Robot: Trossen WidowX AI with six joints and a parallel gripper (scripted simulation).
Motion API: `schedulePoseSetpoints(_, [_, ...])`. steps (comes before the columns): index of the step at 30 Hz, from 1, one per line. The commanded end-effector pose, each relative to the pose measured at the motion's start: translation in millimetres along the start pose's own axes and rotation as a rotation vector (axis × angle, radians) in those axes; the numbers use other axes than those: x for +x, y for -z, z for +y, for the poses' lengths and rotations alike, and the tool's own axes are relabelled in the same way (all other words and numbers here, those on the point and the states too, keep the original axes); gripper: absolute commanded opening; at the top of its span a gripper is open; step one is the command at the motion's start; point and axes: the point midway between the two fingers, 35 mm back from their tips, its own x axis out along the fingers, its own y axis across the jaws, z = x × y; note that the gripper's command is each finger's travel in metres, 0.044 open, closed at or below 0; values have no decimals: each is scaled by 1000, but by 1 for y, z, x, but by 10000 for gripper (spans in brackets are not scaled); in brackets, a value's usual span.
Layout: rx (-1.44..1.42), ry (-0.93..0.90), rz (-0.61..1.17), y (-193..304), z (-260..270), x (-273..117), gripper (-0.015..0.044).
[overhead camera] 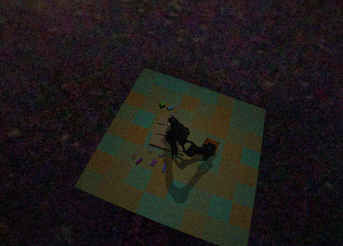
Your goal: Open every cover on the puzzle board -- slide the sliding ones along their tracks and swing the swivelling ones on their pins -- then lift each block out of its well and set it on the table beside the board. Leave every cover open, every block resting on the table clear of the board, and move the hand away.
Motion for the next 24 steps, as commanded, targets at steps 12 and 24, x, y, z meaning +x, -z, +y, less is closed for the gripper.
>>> schedulePoseSetpoints(12, [4, -1, 6, 2, 0, 1, 0])
schedulePoseSetpoints(24, [2, 0, 3, 0, 1, -6, 0])
